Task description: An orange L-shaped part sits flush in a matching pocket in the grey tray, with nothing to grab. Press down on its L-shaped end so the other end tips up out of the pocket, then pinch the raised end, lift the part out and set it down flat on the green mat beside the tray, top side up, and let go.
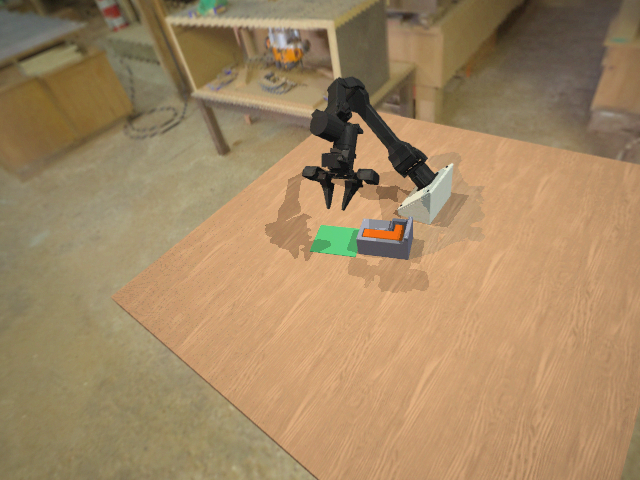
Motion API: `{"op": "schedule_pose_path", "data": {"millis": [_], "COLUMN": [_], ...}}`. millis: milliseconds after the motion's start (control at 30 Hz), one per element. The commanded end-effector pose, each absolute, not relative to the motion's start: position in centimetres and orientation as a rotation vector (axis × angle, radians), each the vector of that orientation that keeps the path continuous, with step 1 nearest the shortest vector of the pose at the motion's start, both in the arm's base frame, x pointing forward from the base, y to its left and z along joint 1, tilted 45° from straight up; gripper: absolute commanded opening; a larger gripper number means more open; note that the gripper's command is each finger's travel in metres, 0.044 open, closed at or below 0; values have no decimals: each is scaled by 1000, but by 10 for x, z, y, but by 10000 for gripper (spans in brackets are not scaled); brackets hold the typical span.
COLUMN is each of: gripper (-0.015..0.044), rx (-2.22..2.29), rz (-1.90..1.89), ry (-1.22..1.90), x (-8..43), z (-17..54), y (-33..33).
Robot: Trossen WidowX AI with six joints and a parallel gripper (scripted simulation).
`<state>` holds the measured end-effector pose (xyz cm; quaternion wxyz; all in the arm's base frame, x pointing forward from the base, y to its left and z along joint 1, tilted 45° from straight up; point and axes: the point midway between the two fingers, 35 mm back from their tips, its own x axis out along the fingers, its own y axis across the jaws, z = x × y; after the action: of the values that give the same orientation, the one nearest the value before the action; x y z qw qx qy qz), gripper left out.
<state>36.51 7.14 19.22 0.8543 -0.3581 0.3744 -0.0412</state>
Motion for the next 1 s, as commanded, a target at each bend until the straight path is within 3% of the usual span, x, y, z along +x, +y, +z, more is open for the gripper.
{"op": "schedule_pose_path", "data": {"millis": [0,333,700,967], "gripper": [180,180,180,180], "rx": [-715,-812,-817,-818], "rz": [-67,-390,-402,-404], "ry": [1063,1595,1603,1602], "x": [335,232,230,229], "z": [124,44,42,-7], "y": [92,95,93,44]}}
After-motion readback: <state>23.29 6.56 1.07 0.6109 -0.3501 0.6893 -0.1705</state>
